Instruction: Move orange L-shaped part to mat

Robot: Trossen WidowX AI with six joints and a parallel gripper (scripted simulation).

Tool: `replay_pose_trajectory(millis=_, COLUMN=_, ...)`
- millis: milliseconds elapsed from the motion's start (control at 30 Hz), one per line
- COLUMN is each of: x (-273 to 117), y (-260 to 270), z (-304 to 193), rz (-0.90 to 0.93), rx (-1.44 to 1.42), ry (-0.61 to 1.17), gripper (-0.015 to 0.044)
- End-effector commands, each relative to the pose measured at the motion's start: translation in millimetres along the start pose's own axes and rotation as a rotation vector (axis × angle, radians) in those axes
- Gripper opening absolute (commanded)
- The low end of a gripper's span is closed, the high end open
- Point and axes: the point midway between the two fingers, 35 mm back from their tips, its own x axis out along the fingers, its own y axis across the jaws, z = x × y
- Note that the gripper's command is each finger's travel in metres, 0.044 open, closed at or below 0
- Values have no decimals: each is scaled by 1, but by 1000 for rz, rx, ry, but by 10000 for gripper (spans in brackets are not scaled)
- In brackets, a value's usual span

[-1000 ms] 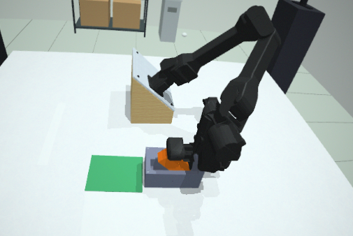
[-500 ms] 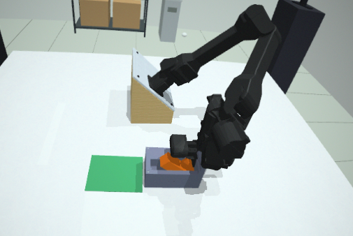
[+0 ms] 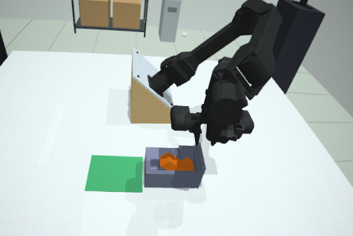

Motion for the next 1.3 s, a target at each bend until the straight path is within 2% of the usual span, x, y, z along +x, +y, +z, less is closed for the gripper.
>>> replay_pose_trajectory(millis=0, x=-7, y=1, z=-3, rz=-4, rx=-11, ry=8, gripper=180)
replay_pose_trajectory(millis=867, x=-3, y=1, z=-2, rz=1, rx=-3, ry=7, gripper=180)
replay_pose_trajectory(millis=900, x=-3, y=0, z=-2, rz=1, rx=-16, ry=7, gripper=206)
replay_pose_trajectory(millis=1000, x=-3, y=-6, z=0, rz=0, rx=-137, ry=7, gripper=280)
replay_pose_trajectory(millis=1267, x=-5, y=-37, z=6, rz=-4, rx=-781, ry=9, gripper=280)
